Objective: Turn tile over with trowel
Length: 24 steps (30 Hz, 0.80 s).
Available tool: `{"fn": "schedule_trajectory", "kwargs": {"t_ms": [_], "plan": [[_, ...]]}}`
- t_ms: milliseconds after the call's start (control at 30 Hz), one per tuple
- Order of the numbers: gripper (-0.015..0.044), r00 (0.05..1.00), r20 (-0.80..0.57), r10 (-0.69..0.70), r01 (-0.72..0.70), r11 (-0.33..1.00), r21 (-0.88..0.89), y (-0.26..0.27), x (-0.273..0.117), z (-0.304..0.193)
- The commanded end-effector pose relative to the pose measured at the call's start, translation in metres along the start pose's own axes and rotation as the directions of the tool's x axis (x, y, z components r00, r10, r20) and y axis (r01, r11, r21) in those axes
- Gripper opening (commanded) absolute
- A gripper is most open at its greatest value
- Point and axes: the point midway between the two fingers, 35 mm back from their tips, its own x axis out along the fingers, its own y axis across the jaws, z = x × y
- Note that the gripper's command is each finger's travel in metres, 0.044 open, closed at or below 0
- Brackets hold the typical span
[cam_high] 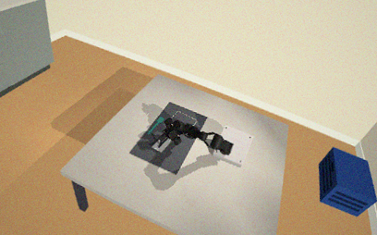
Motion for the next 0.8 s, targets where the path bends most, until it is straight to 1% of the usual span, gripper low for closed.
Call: {"fn": "schedule_trajectory", "kwargs": {"t_ms": [0,300,500,767], "plan": [[0.0,1.0,-0.014,-0.005,0.006,1.0,0.007,-0.001,-0.002,-0.012],[0.0,1.0,-0.014,-0.006,0.006,1.0,0.007,-0.001,-0.004,-0.026],[0.0,1.0,-0.015,-0.006,0.006,1.0,0.005,-0.002,-0.004,-0.026],[0.0,0.997,-0.075,-0.008,0.004,0.998,-0.065,-0.015,-0.015,-0.022]]}}
